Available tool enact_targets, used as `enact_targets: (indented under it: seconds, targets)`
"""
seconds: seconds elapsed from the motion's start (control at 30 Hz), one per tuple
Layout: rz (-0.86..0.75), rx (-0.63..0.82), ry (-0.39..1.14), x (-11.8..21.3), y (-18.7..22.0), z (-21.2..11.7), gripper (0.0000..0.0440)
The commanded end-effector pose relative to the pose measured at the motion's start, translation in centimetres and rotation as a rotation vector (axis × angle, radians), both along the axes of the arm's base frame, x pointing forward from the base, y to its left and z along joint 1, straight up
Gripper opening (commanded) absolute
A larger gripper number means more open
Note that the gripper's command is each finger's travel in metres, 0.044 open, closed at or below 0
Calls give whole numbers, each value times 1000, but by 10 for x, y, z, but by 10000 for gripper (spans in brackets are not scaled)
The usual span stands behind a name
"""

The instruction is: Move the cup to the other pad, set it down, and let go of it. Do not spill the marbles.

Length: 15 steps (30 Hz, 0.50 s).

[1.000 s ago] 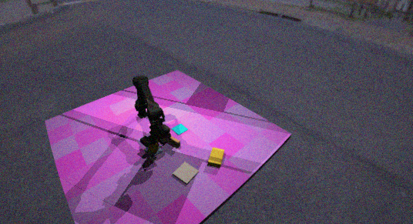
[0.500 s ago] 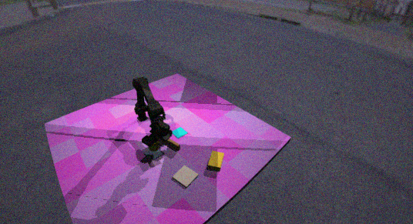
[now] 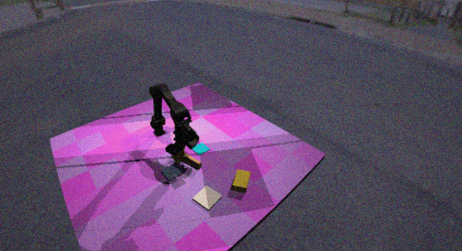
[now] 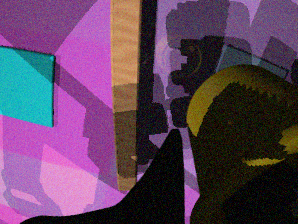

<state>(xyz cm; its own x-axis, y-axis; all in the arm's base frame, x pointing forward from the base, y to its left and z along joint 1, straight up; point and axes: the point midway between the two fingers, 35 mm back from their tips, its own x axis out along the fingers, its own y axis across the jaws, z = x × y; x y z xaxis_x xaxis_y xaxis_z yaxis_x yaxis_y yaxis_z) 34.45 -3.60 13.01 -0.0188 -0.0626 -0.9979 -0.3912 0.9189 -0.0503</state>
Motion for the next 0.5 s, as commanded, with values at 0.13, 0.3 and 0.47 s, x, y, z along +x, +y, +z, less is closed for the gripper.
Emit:
enact_targets:
  seconds: [0.13, 0.3, 0.47]
  targets:
    - [35, 5, -29, 4, 25, 9, 2]
    - [61, 7, -51, 6, 44, 13, 0]
    - [85, 11, -71, 6, 64, 16, 0]
